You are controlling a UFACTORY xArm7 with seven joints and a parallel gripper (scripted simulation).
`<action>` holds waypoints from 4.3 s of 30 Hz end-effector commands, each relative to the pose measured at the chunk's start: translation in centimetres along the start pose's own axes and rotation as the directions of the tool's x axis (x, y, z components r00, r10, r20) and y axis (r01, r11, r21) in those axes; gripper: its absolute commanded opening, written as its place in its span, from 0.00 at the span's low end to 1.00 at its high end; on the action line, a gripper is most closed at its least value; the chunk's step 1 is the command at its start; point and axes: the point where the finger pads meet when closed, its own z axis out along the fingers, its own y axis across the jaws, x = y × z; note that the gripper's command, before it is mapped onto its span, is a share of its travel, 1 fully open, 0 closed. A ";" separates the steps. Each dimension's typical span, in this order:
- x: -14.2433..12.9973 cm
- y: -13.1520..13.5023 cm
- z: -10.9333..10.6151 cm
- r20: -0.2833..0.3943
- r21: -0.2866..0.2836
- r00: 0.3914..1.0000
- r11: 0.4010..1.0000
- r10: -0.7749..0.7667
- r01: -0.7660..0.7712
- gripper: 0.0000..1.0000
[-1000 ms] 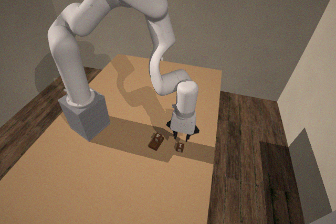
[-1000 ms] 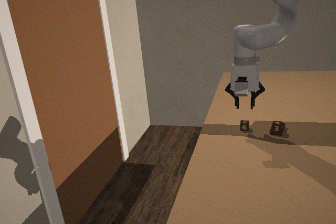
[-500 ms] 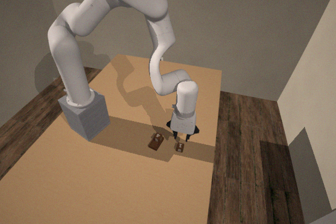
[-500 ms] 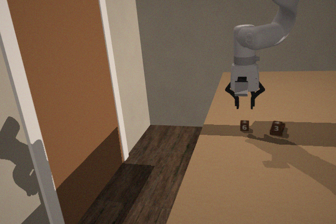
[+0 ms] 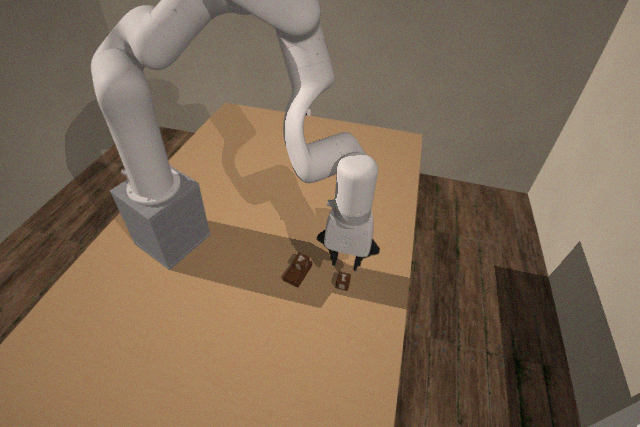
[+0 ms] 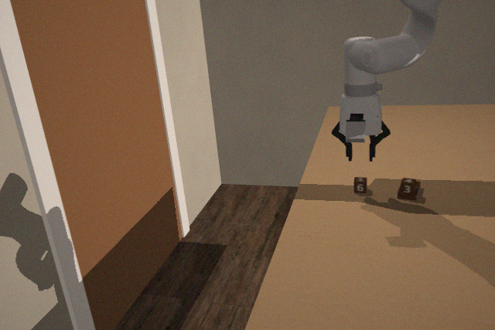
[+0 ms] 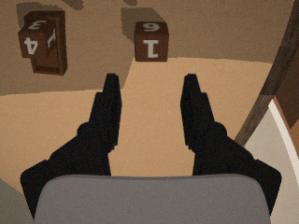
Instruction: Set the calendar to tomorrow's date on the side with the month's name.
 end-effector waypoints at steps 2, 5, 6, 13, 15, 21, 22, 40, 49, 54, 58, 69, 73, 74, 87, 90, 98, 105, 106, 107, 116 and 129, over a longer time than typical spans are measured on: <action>0.0 0.2 0.1 0.000 -0.004 1.000 1.000 0.001 -0.001 0.49; 0.0 0.1 0.3 -0.001 -0.004 1.000 1.000 0.001 -0.001 0.49; 0.0 0.1 0.5 -0.001 -0.004 1.000 1.000 0.001 -0.001 0.49; 0.0 0.1 1.1 -0.001 -0.004 1.000 1.000 0.001 -0.001 0.49; -0.1 0.1 1.4 -0.001 -0.004 1.000 1.000 0.001 -0.001 0.49; -0.1 0.1 2.4 -0.001 -0.004 1.000 1.000 0.001 -0.001 0.49; -0.1 0.1 2.5 -0.001 -0.004 1.000 1.000 0.001 -0.001 0.49; -0.1 0.1 4.6 -0.001 -0.004 1.000 1.000 0.001 -0.001 0.49; -0.1 0.1 4.9 -0.001 -0.004 1.000 1.000 0.001 -0.001 0.49; -0.1 0.1 5.0 -0.001 -0.004 1.000 1.000 0.001 -0.001 0.49; -0.1 0.1 5.0 -0.001 -0.004 1.000 1.000 0.001 -0.001 0.49; -0.1 0.1 5.0 -0.001 -0.004 1.000 1.000 0.001 -0.001 0.49; -0.1 0.1 5.0 -0.001 -0.004 1.000 1.000 0.001 -0.001 0.49; -0.1 0.1 5.0 -0.001 -0.004 1.000 1.000 0.001 -0.001 0.49; -0.1 0.1 5.0 -0.001 -0.004 1.000 1.000 0.001 -0.001 0.49; -0.1 0.1 5.0 -0.001 -0.004 1.000 1.000 0.001 -0.001 0.49; -0.1 0.1 5.0 -0.001 -0.004 1.000 1.000 0.001 -0.001 0.49; -0.2 0.2 5.0 -0.001 -0.004 1.000 1.000 0.001 -0.001 0.49; -0.2 0.2 5.0 -0.001 -0.004 1.000 1.000 0.001 -0.001 0.49; -0.2 0.2 5.0 -0.001 -0.004 1.000 1.000 0.001 -0.001 0.49; -0.2 0.2 5.0 -0.001 -0.004 1.000 1.000 0.001 -0.001 0.49; -0.2 0.2 5.0 -0.001 -0.004 1.000 1.000 0.001 -0.001 0.49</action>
